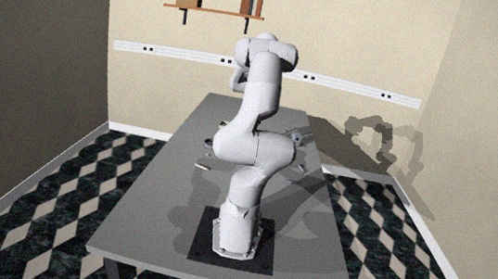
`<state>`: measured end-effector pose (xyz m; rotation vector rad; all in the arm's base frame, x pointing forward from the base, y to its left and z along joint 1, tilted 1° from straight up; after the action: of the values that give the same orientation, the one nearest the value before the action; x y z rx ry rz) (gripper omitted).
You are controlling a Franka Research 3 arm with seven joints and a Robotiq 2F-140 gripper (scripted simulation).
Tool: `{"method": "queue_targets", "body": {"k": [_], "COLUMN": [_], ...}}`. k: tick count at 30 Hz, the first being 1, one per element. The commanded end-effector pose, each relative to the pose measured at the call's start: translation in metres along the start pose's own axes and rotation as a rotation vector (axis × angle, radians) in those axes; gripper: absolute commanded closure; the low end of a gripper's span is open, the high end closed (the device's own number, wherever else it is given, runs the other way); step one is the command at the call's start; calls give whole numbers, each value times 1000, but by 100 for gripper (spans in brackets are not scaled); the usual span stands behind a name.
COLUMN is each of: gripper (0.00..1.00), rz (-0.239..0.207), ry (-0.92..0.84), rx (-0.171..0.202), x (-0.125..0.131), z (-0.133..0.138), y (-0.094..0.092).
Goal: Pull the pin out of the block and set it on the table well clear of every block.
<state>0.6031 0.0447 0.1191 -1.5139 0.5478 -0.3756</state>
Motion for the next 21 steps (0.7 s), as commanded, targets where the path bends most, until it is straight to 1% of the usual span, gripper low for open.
{"method": "queue_targets", "body": {"k": [1,16,21], "gripper": [90,90,90], "rz": [-4,-6,-6], "ry": [-4,-3,-2], "rx": [4,4,4], "x": [0,-1,-4], "z": [1,2,1], "y": [-2,-2,-2]}}
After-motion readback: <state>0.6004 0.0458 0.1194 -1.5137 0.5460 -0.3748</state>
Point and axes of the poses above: the point where the finger pads meet when closed, its own y axis out along the fingers, its own z axis across the jaws, x = y × z, the point moved 6 cm from there along -y, back along the fingers, and after that the axes turned 13 degrees about y, right-handed, at the moved point
